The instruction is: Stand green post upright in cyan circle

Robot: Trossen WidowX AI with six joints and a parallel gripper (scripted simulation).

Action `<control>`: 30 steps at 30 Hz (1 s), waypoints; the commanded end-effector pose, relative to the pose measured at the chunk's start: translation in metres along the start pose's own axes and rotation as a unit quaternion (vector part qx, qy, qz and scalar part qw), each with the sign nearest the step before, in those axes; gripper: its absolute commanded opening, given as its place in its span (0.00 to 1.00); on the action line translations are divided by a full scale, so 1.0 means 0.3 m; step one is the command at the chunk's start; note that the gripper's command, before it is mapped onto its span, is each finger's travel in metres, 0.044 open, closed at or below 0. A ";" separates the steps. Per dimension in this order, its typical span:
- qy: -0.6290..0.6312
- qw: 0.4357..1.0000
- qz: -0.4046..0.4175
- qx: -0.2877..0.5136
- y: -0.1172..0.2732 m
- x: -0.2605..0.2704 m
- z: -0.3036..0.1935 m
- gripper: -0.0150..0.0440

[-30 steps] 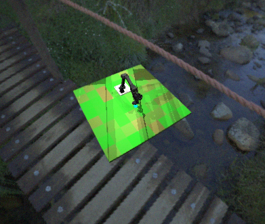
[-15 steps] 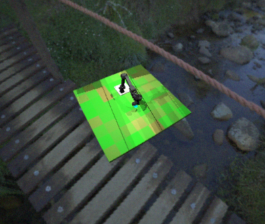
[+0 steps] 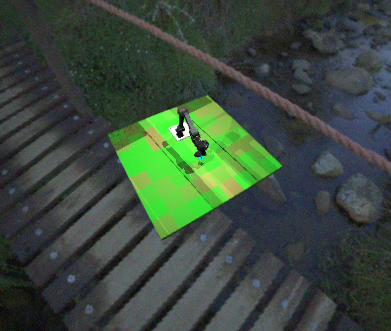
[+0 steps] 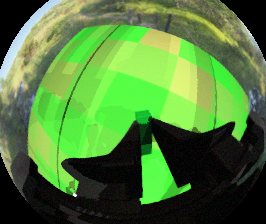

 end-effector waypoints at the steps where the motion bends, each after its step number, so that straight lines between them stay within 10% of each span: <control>1: -0.006 1.000 -0.001 -0.015 -0.001 -0.004 -0.004 0.29; 30: -0.023 0.993 -0.013 -0.111 -0.013 -0.037 -0.028 0.29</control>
Point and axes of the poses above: the point midway between the two fingers, 35 mm back from their tips, its own y axis back along the fingers, its own x axis across the jaws, z = x × y, the point moved 4 cm from there along y, back along the fingers, and after that the axes turned 11 degrees about y, right-handed, at the moved point
